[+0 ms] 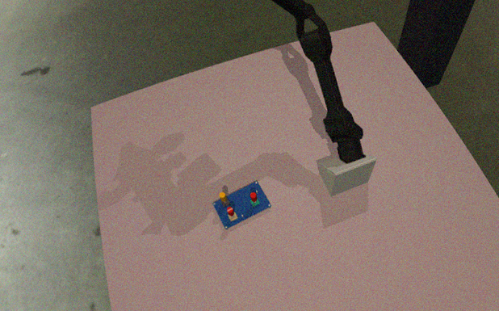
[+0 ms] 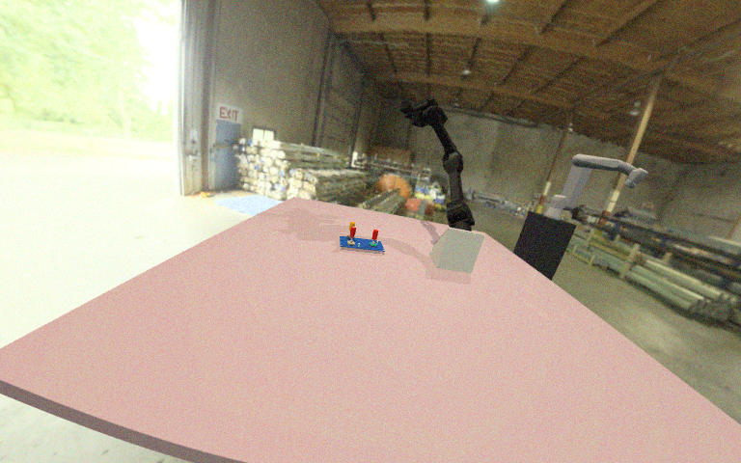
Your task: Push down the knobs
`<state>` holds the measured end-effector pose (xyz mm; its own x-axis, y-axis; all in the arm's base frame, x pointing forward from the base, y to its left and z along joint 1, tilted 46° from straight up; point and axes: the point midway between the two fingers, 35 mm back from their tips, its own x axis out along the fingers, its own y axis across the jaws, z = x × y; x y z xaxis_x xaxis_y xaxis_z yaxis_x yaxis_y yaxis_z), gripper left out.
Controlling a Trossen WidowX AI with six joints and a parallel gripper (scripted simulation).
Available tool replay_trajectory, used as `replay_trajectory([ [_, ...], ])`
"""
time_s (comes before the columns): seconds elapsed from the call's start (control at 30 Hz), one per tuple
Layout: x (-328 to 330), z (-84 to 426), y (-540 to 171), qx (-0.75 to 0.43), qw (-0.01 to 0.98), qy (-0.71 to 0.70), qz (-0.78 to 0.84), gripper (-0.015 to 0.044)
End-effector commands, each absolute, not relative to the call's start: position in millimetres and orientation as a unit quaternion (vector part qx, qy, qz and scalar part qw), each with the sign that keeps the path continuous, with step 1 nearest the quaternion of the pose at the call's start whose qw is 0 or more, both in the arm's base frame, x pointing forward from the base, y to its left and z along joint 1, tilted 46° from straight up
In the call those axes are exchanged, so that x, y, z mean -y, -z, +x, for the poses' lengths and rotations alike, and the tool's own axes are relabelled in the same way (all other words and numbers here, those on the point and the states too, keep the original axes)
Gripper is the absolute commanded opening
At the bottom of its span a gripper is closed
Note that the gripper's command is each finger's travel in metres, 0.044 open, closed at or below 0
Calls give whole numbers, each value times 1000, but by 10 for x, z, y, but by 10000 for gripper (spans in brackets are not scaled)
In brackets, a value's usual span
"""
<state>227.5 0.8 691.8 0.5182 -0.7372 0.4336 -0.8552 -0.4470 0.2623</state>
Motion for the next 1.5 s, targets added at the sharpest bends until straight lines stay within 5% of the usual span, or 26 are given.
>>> replay_trajectory([
  [0.0,-69,2424,-6885,478,275,-117,826,0],
  [1.47,-1262,4323,-5414,254,770,74,581,0],
])
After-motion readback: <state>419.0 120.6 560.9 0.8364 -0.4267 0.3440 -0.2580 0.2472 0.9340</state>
